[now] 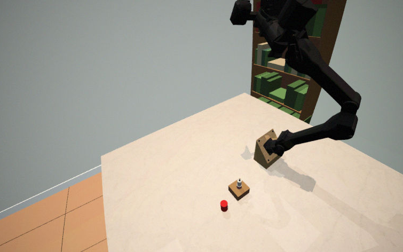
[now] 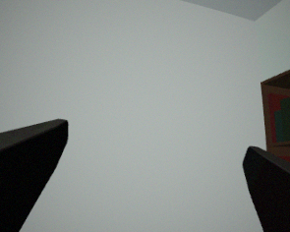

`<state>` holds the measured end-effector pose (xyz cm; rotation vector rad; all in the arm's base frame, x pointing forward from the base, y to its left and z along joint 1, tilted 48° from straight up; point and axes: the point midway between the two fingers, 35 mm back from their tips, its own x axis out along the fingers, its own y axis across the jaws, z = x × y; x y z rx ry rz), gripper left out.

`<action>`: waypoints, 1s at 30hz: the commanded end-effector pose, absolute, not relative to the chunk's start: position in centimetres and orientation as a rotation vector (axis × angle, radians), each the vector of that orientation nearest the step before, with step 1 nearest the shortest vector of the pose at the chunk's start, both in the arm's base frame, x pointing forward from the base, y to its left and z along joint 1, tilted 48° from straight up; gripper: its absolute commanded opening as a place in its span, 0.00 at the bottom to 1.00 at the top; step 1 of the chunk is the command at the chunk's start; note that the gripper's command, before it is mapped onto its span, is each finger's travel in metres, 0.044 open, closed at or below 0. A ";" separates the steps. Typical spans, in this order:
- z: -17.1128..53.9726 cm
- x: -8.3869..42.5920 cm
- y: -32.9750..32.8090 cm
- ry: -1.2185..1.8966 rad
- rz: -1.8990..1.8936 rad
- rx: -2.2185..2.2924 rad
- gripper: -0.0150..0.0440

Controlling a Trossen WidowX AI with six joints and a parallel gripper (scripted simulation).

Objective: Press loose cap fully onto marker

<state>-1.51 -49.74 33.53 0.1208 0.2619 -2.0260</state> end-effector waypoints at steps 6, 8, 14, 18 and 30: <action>30.7 2.4 -49.7 0.303 -1.882 0.205 0.68; 29.8 3.7 -49.6 0.318 -1.835 0.235 0.68; 25.9 9.6 -49.0 0.393 -1.638 0.370 0.68; 22.1 15.2 -47.1 0.478 -1.451 0.514 0.68; 12.5 28.7 -34.8 0.809 -0.950 0.986 0.68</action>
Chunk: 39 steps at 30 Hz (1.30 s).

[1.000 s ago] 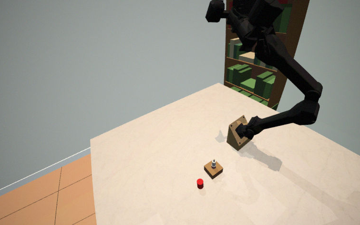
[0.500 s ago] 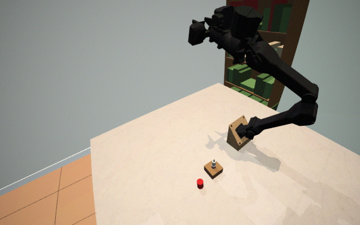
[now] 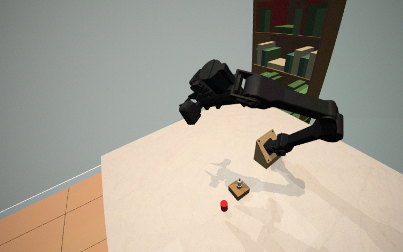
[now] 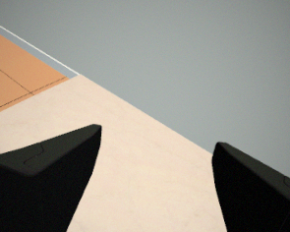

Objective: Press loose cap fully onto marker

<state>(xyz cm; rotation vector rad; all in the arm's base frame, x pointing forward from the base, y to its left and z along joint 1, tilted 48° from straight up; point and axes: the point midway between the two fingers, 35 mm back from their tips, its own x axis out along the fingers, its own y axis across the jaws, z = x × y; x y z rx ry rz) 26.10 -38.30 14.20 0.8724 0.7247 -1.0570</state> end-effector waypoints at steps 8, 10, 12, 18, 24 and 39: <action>8.9 33.6 -22.9 1.115 -0.691 1.325 0.68; 8.5 34.2 -19.8 1.201 -0.643 1.409 0.68; 8.2 34.7 -16.5 1.299 -0.598 1.500 0.68; 8.5 35.1 -7.3 1.610 -0.530 1.759 0.68; 9.1 34.9 -5.9 1.646 -0.529 1.786 0.68; 5.9 35.6 -2.1 1.646 -0.527 1.787 0.68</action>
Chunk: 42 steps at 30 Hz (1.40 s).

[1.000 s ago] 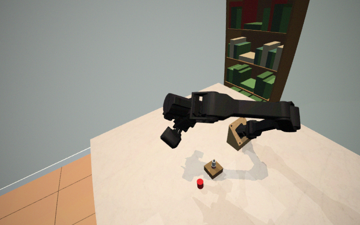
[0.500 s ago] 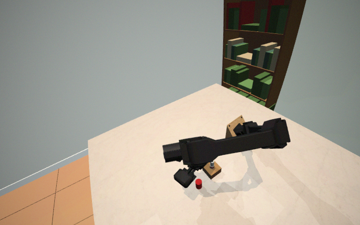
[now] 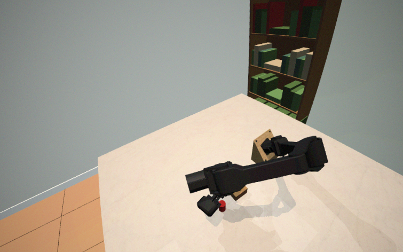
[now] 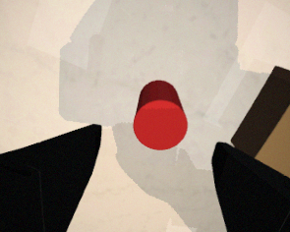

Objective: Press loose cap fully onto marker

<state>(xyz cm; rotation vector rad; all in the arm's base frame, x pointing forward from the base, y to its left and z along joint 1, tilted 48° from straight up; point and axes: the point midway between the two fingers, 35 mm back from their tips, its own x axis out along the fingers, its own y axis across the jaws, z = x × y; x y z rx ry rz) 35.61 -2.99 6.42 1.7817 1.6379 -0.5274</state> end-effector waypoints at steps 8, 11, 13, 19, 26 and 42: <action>5.3 35.7 -1.5 1.646 -0.527 1.787 0.68; 5.0 35.8 -1.2 1.645 -0.527 1.787 0.68; 4.7 35.9 -0.9 1.645 -0.527 1.787 0.68; 4.1 36.0 -0.2 1.645 -0.527 1.788 0.68; 3.4 36.1 0.6 1.646 -0.526 1.788 0.68; 2.5 36.2 1.8 1.647 -0.524 1.789 0.52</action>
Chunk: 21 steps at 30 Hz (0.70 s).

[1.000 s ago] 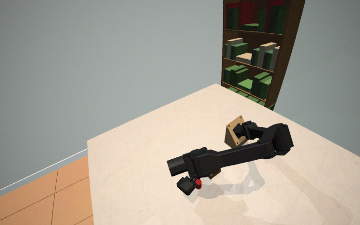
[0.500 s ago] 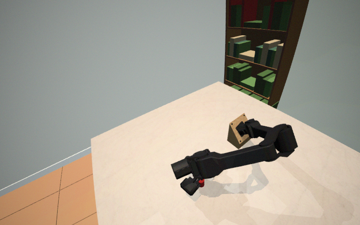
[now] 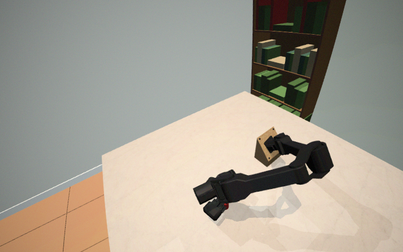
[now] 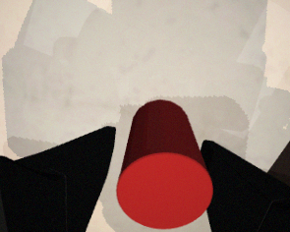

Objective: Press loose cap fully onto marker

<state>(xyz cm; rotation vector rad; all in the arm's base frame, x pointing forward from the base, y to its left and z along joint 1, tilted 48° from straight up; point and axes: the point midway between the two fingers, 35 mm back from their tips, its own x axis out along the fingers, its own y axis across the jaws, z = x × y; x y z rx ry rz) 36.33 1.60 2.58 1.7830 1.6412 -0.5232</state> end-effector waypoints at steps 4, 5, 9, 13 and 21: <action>2.5 36.2 1.8 1.647 -0.524 1.789 0.48; 2.5 36.2 1.8 1.647 -0.524 1.789 0.47; 2.5 36.3 1.7 1.647 -0.524 1.789 0.39; 3.1 36.2 1.0 1.646 -0.526 1.788 0.25; 4.7 36.0 -0.9 1.645 -0.528 1.787 0.25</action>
